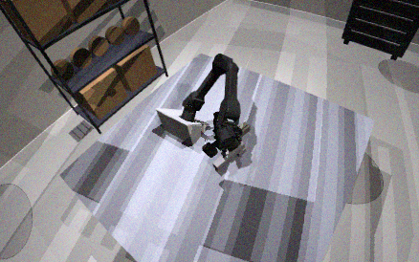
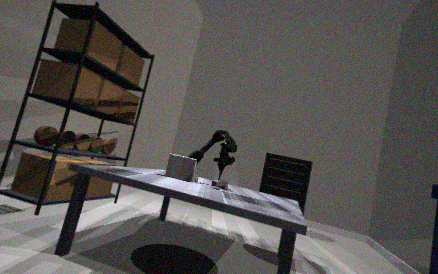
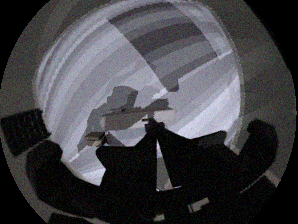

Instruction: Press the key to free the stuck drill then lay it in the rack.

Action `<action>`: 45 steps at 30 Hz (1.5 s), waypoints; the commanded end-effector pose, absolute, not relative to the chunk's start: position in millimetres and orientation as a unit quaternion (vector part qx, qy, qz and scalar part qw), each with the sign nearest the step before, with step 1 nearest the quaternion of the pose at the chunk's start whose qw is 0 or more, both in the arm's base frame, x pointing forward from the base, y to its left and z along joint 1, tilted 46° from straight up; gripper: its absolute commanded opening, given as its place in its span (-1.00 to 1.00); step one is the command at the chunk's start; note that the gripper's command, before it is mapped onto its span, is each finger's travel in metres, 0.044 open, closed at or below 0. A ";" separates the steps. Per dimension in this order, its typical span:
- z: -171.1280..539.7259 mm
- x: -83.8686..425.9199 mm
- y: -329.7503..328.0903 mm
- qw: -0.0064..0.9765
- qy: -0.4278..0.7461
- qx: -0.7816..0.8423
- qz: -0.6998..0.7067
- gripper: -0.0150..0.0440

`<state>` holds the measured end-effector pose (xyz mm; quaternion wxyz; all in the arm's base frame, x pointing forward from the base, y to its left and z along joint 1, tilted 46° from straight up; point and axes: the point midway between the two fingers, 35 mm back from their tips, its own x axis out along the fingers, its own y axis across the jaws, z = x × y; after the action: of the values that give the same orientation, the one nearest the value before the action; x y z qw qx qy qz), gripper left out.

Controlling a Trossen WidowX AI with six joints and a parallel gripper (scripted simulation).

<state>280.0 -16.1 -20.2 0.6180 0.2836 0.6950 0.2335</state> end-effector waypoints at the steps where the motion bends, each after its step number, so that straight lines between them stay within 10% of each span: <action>1: -29.8 272.4 2.0 0.600 0.706 0.284 0.247 -0.49; 27: -35.3 272.5 11.8 0.600 0.706 0.284 0.247 -0.49; 39: 15.7 288.1 -49.2 0.601 0.706 0.283 0.246 0.58; 45: 30.4 303.7 26.6 0.665 0.596 0.074 0.443 1.00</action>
<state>298.9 -14.5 17.6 0.6489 0.1760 0.6544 0.3460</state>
